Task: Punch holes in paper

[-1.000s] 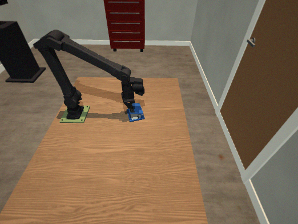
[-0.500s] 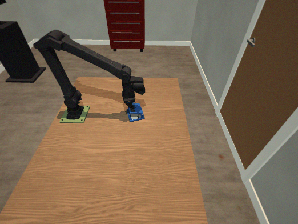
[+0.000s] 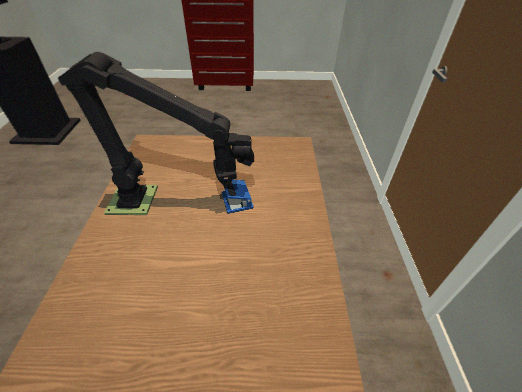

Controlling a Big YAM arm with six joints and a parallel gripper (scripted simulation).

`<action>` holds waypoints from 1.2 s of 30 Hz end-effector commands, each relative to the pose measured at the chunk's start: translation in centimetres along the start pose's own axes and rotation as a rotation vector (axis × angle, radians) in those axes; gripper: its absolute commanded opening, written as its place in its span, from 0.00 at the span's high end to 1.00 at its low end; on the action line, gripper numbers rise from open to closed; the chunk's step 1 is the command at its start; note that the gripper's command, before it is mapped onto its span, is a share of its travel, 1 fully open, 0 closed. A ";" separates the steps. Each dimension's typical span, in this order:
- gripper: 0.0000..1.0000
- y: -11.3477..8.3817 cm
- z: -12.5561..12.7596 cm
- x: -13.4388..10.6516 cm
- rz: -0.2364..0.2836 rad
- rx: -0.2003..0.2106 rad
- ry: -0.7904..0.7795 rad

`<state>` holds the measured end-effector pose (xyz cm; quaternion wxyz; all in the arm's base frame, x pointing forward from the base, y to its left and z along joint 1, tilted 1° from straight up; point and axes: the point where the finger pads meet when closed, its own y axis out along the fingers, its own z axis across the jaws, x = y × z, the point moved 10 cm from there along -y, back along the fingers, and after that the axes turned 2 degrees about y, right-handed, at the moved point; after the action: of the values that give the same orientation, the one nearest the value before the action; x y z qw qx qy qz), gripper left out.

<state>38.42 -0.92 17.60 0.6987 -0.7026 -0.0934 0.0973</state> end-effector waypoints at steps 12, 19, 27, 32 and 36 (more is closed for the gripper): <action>1.00 -1.2 0.0 0.9 -0.009 -0.007 0.002; 1.00 -2.9 0.0 1.2 -0.033 -0.014 0.003; 1.00 -5.7 0.0 1.2 -0.048 -0.018 0.002; 1.00 -7.2 0.1 1.2 -0.050 -0.018 0.001; 1.00 -7.4 0.1 1.3 -0.043 -0.016 0.001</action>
<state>38.40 -0.93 22.71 0.6983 -0.7031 -0.0935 0.0963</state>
